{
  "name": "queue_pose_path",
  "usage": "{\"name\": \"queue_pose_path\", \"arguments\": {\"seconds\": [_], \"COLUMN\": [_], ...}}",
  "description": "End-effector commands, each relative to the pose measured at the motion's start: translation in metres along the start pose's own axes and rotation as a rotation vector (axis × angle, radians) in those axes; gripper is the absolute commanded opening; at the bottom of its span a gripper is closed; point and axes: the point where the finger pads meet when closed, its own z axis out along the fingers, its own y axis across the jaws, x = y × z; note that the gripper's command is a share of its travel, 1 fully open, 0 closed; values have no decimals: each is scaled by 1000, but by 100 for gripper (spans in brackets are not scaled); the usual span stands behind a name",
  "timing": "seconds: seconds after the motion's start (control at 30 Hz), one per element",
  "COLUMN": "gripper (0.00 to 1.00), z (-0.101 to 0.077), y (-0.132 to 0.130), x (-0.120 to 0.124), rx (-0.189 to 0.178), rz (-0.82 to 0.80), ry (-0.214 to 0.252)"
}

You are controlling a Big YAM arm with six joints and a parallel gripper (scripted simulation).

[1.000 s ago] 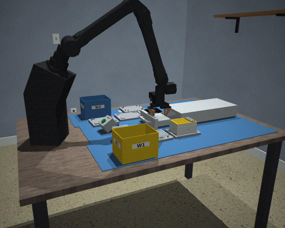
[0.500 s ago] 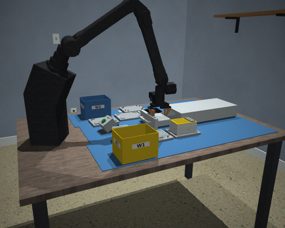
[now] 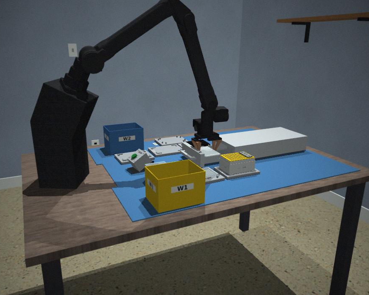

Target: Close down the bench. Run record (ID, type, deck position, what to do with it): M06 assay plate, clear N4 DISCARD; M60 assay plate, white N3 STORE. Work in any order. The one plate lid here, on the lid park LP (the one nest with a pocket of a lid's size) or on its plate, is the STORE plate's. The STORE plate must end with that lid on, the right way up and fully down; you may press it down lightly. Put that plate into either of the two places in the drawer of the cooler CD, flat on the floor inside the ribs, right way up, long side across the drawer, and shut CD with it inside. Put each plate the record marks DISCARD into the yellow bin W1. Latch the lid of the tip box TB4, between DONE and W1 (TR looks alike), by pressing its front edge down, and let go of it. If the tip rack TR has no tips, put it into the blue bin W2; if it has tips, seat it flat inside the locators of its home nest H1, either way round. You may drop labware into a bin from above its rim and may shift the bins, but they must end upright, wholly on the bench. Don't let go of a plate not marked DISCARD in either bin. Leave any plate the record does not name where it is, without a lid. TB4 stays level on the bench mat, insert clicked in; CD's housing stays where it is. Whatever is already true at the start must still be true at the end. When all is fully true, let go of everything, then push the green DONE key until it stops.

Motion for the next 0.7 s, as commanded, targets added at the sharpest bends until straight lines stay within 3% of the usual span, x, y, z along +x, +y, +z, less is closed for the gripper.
{"name": "queue_pose_path", "arguments": {"seconds": [0.0,0.67], "gripper": [0,0], "z": [5,11], "y": [-16,-17], "x": [7,7], "rx": [31,30], "rz": [1,1], "ry": [0,0]}}
